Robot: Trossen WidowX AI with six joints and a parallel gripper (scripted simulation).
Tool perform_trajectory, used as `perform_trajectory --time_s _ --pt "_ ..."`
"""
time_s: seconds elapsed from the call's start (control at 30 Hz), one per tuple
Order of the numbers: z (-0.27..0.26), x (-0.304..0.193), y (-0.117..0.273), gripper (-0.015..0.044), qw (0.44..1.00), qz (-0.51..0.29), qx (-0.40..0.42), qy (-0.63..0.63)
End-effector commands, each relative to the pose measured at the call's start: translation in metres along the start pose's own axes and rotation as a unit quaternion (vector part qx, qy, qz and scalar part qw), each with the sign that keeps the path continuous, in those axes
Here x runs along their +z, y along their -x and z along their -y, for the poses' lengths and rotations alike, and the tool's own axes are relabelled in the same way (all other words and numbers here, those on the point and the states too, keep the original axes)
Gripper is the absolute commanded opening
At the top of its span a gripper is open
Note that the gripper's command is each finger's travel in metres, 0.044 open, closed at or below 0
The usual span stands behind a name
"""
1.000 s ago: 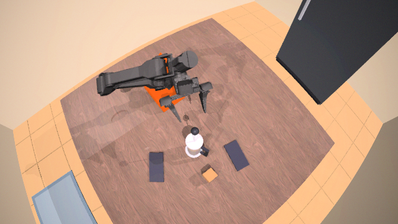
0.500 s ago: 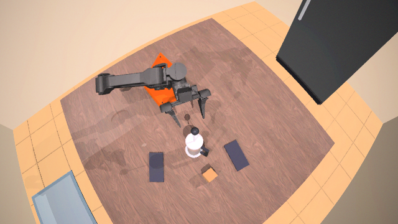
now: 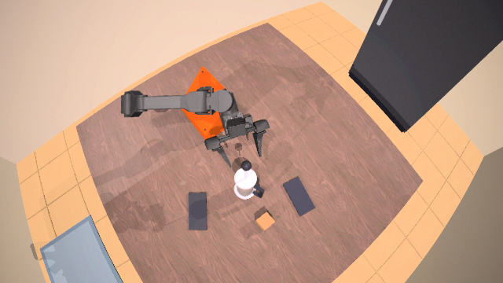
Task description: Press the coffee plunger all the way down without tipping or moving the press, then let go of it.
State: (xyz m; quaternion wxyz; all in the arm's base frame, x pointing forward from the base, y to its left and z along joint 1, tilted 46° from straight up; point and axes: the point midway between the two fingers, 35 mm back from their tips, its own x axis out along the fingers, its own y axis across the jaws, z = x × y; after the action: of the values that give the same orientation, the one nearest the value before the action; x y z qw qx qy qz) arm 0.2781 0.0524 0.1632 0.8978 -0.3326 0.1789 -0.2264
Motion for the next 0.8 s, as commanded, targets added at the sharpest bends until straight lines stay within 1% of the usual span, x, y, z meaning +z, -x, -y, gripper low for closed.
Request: perform_trajectory --time_s 0.0,0.27,0.67,0.77 --pt "0.0 0.0 -0.006 0.044 1.0 0.002 0.002 0.002" --pt "0.002 0.001 -0.016 0.044 1.0 0.006 -0.001 0.003" --pt "0.002 0.001 -0.016 0.0128 1.0 0.006 -0.001 0.003" --pt "0.002 0.001 -0.016 0.0128 1.0 0.006 -0.001 0.003"
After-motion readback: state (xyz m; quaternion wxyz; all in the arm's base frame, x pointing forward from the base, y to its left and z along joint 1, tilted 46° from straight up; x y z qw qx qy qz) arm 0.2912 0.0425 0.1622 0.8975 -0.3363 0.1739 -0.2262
